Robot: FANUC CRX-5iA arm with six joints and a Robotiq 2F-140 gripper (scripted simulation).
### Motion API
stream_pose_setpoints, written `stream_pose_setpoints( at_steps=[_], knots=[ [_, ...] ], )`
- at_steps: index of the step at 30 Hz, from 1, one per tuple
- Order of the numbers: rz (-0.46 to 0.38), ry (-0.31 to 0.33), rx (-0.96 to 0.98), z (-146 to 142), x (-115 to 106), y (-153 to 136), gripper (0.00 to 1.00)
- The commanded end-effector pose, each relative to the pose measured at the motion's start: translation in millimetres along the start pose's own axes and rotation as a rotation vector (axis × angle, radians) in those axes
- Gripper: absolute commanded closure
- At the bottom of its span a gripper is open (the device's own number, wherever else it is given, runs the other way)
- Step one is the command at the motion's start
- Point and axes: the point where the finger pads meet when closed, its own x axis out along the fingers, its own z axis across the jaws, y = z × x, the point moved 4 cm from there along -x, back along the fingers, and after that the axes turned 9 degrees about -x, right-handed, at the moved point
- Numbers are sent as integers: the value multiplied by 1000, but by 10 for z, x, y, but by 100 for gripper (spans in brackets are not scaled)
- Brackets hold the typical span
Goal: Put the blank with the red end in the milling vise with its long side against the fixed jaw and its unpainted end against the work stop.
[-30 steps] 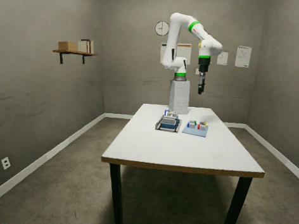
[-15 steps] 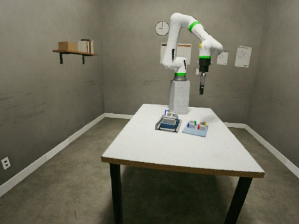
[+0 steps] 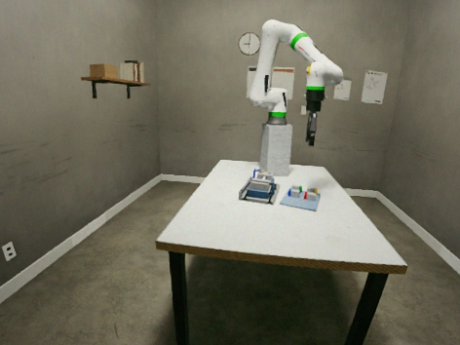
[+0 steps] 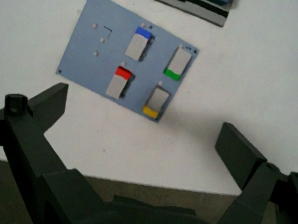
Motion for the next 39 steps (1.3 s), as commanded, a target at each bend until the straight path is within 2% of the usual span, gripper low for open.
stream_pose_setpoints(
  at_steps=[1,6,21,39],
  knots=[
    [-1,1,-7,-6,-8,-1,0],
    [-1,1,-14,-7,-8,-1,0],
    [-1,1,217,-3,-17,8,0],
    [-1,1,236,-3,-15,7,0]
  ],
)
